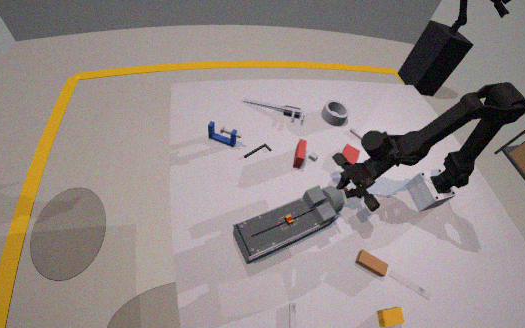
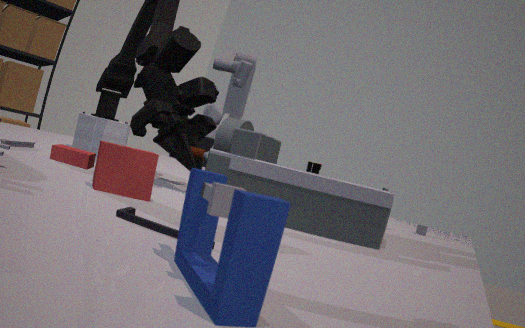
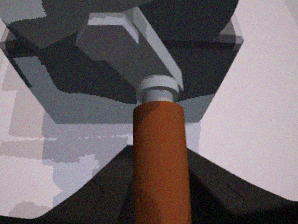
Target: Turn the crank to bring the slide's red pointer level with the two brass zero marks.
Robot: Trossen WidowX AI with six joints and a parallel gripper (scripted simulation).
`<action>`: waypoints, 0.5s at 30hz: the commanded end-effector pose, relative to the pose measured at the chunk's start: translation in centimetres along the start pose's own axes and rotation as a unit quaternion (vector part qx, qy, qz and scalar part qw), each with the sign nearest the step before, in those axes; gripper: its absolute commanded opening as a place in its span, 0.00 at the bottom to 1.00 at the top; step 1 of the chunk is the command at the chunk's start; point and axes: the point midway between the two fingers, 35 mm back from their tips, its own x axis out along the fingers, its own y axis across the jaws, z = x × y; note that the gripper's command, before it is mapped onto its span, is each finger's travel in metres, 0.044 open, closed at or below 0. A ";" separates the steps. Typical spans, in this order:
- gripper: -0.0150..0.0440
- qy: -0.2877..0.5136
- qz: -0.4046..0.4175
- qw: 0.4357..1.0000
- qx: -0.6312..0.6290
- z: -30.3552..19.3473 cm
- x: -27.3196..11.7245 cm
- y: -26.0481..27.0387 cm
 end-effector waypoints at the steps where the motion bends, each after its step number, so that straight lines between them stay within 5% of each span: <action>1: 0.25 -0.005 -0.009 1.000 0.000 0.3 -0.3 -0.8; 15: 0.25 -0.005 -0.009 1.000 0.000 0.6 -0.7 -1.2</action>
